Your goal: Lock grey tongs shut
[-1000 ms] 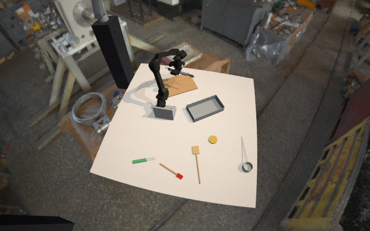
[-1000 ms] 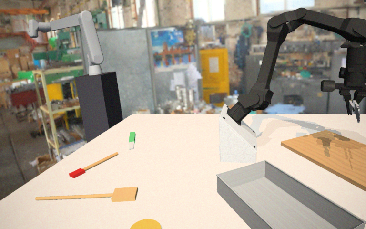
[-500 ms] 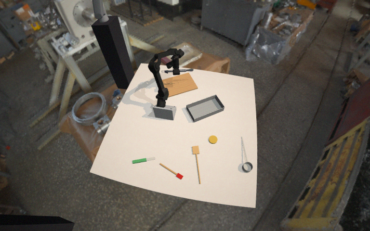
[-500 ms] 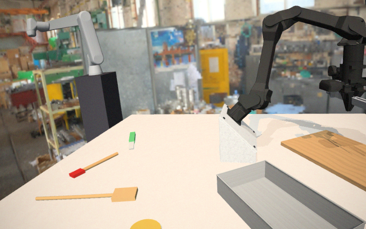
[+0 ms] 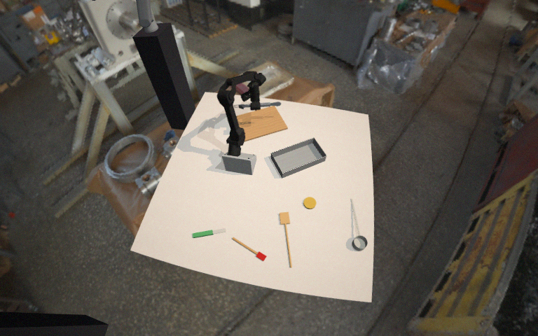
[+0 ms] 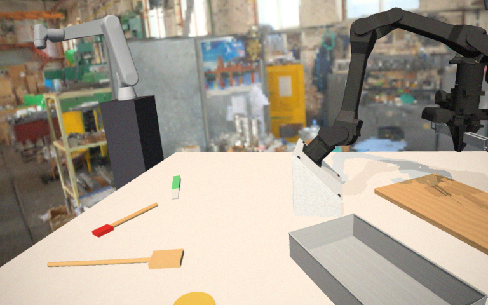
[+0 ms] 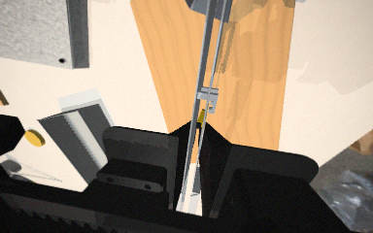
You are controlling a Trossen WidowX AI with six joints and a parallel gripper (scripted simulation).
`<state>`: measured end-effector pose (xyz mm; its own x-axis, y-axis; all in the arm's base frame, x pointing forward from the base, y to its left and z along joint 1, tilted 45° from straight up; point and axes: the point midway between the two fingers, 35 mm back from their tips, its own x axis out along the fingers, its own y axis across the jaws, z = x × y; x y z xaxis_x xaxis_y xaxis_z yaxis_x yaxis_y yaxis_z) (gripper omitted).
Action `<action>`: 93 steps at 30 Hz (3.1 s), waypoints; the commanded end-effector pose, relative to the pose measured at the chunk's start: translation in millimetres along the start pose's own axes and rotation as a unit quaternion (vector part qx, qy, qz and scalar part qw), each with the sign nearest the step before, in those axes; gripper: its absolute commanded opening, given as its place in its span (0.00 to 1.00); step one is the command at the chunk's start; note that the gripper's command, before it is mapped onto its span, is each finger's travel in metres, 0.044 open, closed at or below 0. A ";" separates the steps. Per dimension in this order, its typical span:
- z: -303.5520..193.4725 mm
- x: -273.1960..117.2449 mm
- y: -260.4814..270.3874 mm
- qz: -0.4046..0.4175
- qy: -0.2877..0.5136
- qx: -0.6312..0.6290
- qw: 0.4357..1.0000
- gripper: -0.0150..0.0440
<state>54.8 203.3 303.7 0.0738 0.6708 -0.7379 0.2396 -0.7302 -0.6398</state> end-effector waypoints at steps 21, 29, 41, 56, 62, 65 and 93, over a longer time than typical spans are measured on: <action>5.4 26.8 39.2 0.160 0.150 0.071 0.973 0.00; 4.8 27.7 41.0 0.166 0.224 0.069 0.958 0.00; 5.6 22.7 29.9 0.117 0.339 0.046 0.932 0.00; 22.0 7.4 -5.4 -0.040 0.440 0.003 0.897 0.00; 23.4 6.4 -7.4 -0.050 0.443 0.000 0.895 0.00; 23.4 6.4 -7.4 -0.050 0.443 0.000 0.895 0.00; 23.4 6.4 -7.4 -0.050 0.443 0.000 0.895 0.00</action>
<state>30.6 210.1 297.6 0.7893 0.5713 -0.2250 0.2848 -0.6653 -0.6902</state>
